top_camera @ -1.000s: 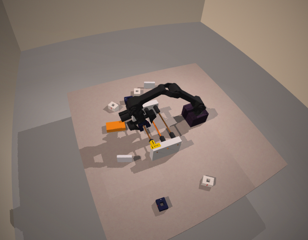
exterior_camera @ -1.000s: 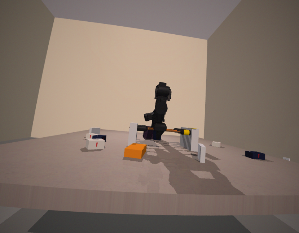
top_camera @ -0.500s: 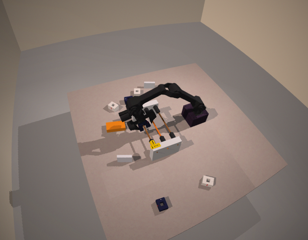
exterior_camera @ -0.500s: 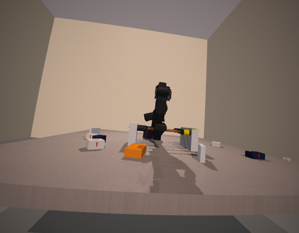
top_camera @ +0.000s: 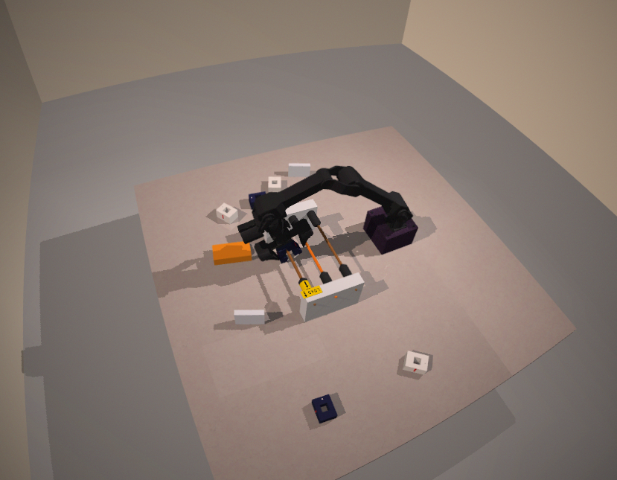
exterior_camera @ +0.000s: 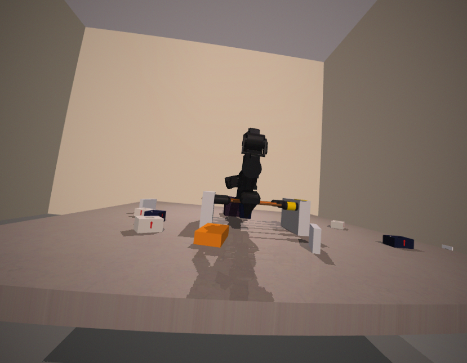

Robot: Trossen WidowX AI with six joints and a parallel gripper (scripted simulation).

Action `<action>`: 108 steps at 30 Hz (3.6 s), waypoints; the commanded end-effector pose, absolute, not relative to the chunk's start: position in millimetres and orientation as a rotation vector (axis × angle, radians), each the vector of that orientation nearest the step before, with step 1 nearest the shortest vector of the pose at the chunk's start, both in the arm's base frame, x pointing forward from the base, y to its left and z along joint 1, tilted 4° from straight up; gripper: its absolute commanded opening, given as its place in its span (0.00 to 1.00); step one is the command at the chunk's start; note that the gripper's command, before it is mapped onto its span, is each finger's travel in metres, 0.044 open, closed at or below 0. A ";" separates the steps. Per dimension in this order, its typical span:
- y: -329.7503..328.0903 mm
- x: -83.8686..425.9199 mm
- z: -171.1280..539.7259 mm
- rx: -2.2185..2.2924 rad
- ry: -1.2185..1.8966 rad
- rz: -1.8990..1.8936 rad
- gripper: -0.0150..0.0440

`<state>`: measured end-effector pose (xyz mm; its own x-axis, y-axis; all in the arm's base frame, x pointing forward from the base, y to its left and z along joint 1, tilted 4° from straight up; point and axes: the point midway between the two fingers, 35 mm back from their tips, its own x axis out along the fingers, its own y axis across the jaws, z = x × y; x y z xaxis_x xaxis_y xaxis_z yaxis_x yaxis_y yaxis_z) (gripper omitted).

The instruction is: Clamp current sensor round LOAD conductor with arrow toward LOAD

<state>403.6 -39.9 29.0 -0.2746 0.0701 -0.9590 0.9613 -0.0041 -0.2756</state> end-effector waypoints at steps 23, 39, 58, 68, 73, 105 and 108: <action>-40.7 397.1 30.4 1.102 1.479 -1.412 1.00; -39.9 403.6 29.0 1.126 1.459 -1.390 0.84; -39.9 403.6 29.0 1.126 1.459 -1.390 0.29; -39.9 403.6 29.0 1.126 1.459 -1.390 0.25; -39.9 403.6 29.0 1.126 1.459 -1.390 0.25; -39.9 403.6 29.0 1.126 1.459 -1.390 0.25; -40.0 403.7 29.1 1.128 1.455 -1.387 0.25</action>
